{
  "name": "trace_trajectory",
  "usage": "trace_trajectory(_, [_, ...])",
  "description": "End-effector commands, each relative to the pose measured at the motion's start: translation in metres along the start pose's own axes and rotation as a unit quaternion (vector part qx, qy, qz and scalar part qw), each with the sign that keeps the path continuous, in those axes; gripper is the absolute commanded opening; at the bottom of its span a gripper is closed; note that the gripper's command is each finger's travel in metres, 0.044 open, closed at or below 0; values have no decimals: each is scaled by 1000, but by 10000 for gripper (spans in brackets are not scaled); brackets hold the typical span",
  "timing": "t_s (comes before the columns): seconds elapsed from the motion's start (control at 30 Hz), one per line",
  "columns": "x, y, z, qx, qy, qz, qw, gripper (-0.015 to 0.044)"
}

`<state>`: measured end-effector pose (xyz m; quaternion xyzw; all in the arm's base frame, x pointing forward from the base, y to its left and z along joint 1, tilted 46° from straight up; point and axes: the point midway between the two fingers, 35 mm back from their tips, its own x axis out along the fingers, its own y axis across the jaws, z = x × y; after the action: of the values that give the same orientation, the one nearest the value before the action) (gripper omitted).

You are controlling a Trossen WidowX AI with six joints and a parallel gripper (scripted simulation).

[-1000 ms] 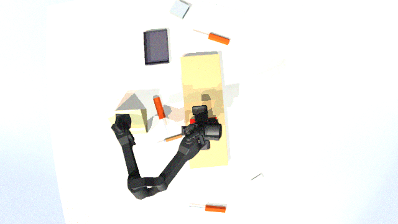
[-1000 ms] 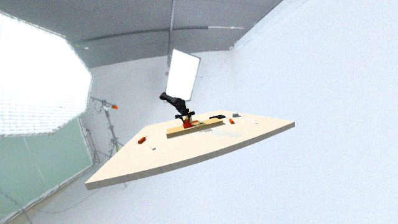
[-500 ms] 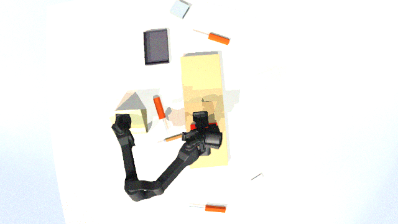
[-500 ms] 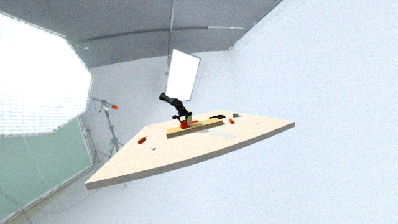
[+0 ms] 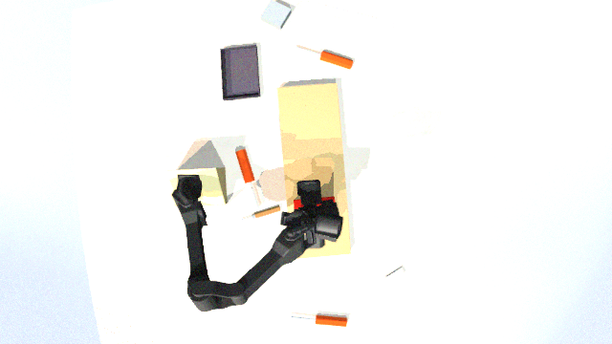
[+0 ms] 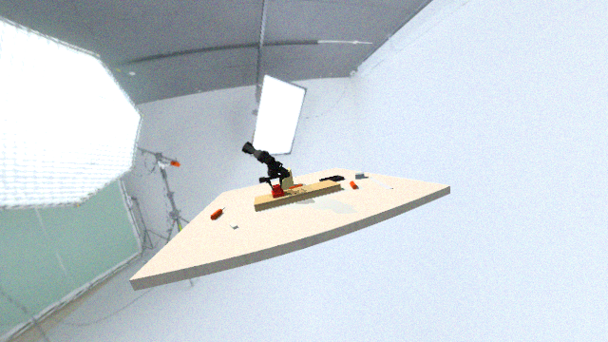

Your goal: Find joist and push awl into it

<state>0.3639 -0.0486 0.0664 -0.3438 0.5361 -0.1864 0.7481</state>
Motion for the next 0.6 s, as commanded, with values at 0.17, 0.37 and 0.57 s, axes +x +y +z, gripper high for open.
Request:
trace_trajectory(0.17, [0, -18, -1, 1, 1, -1, 1000, 0])
trace_trajectory(0.37, [0, -28, -1, 1, 1, -2, 1000, 0])
trace_trajectory(0.57, [0, -39, -1, 1, 1, -2, 1000, 0])
